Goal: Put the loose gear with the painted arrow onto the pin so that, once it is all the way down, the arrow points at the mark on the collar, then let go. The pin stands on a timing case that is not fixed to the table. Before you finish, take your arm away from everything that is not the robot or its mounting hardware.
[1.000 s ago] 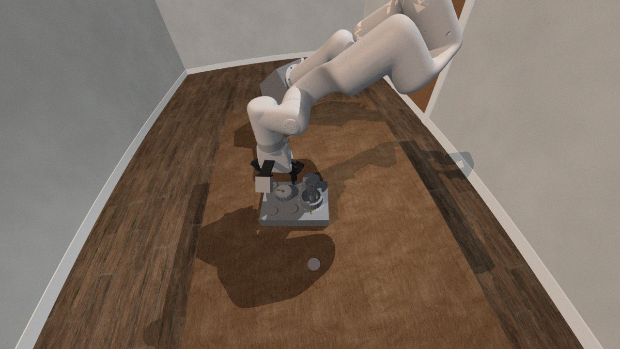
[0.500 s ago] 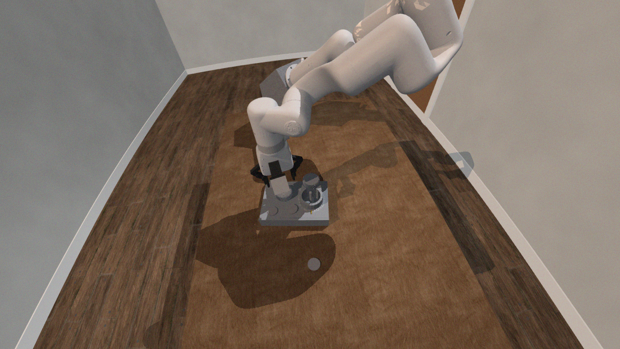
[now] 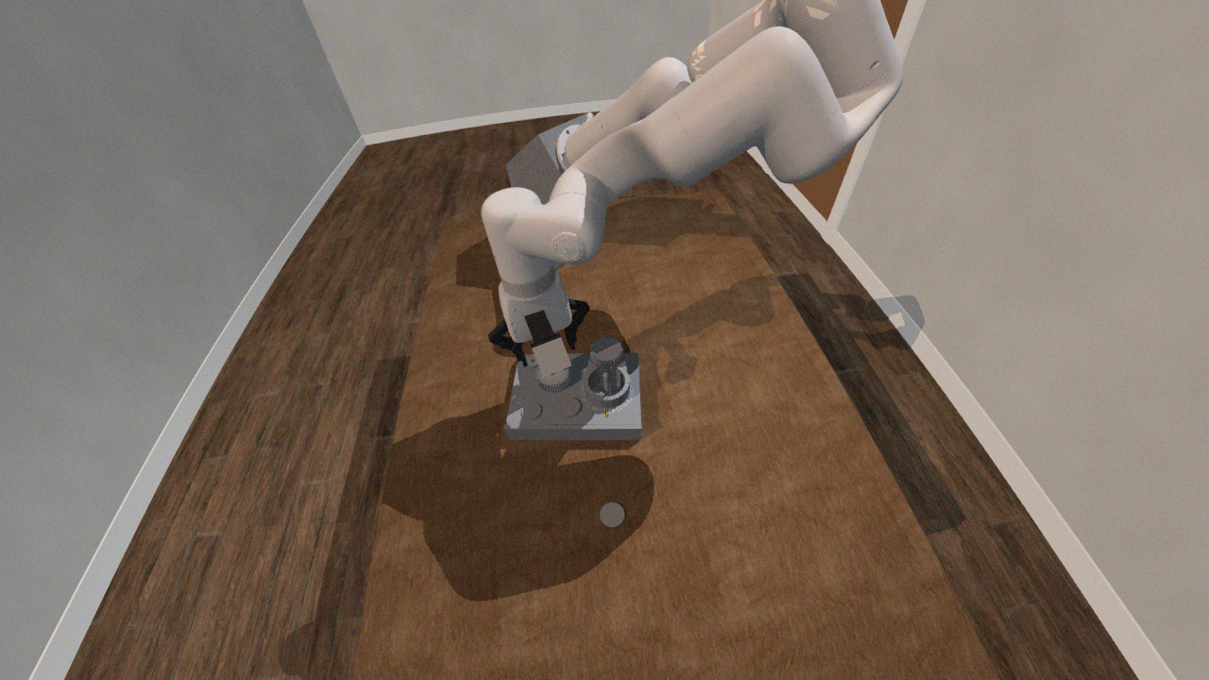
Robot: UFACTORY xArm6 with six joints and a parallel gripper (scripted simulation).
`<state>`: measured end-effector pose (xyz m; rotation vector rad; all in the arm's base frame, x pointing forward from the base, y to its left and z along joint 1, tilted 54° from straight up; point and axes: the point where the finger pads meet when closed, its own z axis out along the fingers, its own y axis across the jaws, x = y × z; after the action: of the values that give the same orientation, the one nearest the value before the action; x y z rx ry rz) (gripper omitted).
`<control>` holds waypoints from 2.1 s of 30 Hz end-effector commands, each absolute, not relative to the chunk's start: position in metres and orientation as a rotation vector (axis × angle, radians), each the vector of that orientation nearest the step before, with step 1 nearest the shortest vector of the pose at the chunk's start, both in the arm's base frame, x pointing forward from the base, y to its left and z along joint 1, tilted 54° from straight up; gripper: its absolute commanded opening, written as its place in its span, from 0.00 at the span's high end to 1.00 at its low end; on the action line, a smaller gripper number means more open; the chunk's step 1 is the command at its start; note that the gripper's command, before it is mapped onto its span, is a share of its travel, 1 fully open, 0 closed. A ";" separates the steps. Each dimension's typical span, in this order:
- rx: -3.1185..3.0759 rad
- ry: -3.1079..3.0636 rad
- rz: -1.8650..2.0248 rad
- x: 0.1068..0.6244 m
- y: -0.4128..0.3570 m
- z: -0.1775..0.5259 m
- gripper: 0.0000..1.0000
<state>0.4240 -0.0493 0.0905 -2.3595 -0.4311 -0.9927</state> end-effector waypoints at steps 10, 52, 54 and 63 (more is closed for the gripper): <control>-2.360 -0.431 -0.996 0.424 -0.050 0.091 0.07; -2.360 -0.431 -0.996 0.437 -0.036 0.077 0.07; -2.360 -0.431 -0.996 0.439 -0.035 0.075 0.07; -2.360 -0.431 -0.996 0.444 -0.029 0.069 0.07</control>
<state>0.4410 -0.0310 0.0717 -2.3591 -0.4320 -0.9938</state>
